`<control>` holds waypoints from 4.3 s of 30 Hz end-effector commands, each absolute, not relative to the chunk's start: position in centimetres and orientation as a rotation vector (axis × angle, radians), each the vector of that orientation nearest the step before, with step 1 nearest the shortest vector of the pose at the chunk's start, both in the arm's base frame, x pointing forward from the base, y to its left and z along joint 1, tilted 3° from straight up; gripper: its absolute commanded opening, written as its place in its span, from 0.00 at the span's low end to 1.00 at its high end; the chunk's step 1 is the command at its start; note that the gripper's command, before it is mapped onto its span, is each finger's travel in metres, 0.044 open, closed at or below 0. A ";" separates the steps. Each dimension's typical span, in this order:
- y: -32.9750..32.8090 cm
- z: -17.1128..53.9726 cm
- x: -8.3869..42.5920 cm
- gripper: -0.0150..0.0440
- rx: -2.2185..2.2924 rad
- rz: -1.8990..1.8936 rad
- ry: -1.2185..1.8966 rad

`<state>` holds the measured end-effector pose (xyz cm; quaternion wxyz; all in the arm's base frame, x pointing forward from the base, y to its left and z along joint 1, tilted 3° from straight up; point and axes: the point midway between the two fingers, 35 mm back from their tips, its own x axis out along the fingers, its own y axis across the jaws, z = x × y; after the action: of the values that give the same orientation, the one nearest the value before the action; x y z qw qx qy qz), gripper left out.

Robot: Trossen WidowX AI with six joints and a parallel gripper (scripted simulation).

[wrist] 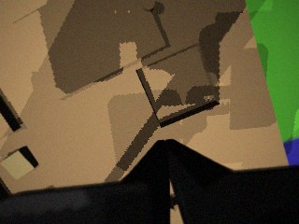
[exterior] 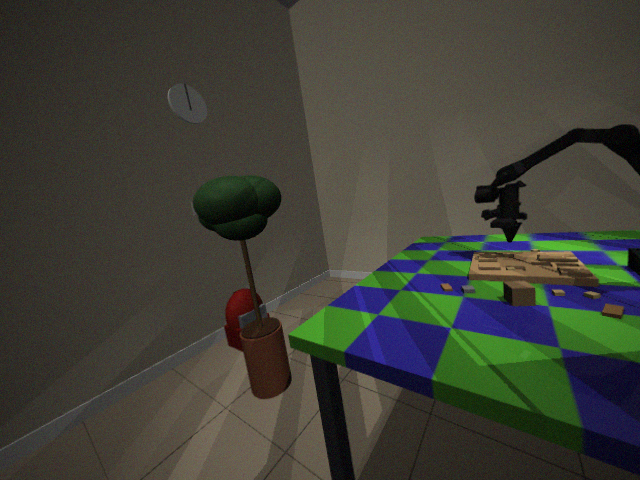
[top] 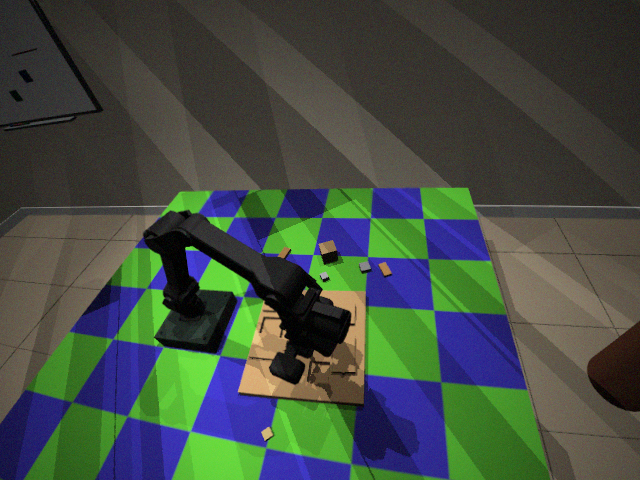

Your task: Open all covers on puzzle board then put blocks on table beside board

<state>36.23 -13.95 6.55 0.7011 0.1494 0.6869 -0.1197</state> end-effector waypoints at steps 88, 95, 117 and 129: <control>-0.2 0.7 36.4 0.25 -0.030 0.115 1.547; -0.2 0.7 36.4 0.25 -0.030 0.115 1.547; -0.3 1.2 36.6 0.25 -0.034 0.115 1.545; -0.3 1.4 36.4 0.30 -0.350 0.425 1.508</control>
<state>36.42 -0.32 1.41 0.6941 -0.1597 0.6748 0.1932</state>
